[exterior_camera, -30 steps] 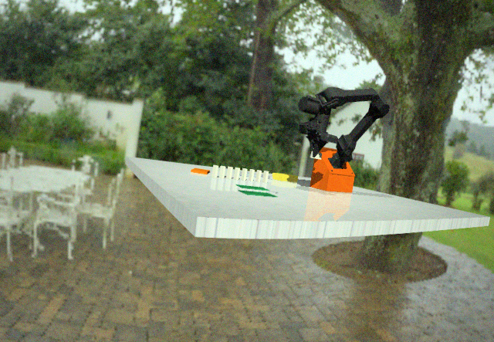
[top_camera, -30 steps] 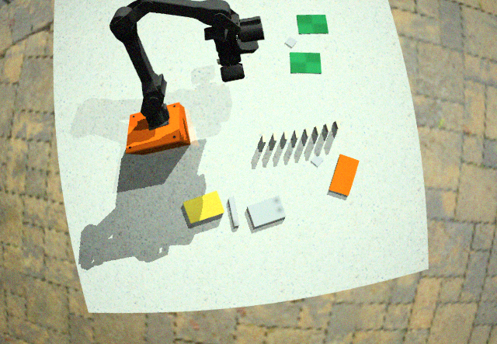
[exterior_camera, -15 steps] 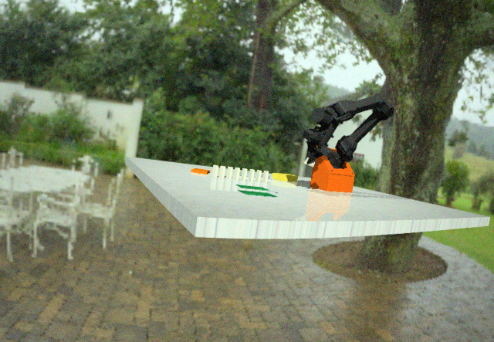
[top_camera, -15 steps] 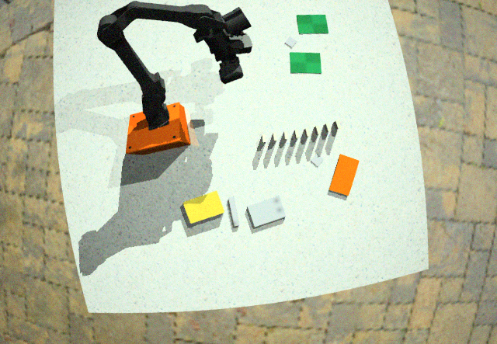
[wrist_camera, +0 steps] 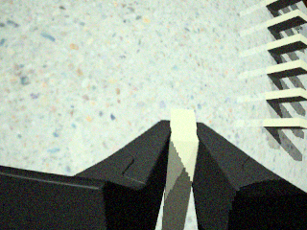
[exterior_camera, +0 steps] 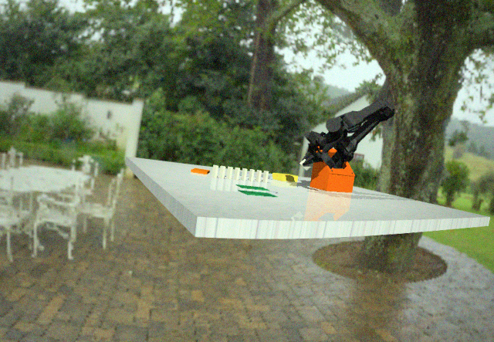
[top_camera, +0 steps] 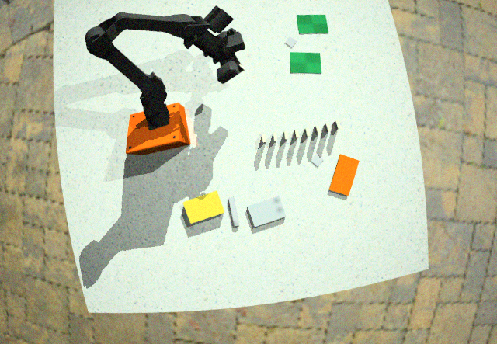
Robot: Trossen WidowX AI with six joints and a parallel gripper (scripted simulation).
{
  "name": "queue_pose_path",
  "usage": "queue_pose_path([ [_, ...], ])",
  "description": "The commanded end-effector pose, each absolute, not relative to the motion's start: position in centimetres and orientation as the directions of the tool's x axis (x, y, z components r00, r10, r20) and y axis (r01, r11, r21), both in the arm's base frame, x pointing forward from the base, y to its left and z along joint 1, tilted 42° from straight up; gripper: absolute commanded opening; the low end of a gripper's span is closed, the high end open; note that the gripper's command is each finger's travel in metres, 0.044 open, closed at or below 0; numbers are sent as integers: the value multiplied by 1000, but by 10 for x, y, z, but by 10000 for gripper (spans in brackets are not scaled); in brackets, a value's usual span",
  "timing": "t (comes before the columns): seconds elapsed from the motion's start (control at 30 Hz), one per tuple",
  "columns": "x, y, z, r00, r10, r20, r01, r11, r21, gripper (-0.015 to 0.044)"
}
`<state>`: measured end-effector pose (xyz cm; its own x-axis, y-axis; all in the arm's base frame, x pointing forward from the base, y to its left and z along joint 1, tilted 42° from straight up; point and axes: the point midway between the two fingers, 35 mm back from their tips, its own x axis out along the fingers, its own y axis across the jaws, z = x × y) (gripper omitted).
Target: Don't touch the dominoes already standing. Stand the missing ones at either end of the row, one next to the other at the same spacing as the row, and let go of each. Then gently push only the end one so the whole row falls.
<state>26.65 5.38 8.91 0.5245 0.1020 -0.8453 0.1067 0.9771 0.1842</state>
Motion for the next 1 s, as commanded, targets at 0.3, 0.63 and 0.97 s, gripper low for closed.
queue_pose_path([
  [0.3, 268, 61, 98, 740, 8, -673, 180, 961, 209, 26],
  [0.63, 262, 66, 110, 872, -35, -488, 218, 921, 324, 26],
  [0.97, 247, 66, 122, 953, -71, -296, 217, 838, 500, 26],
])
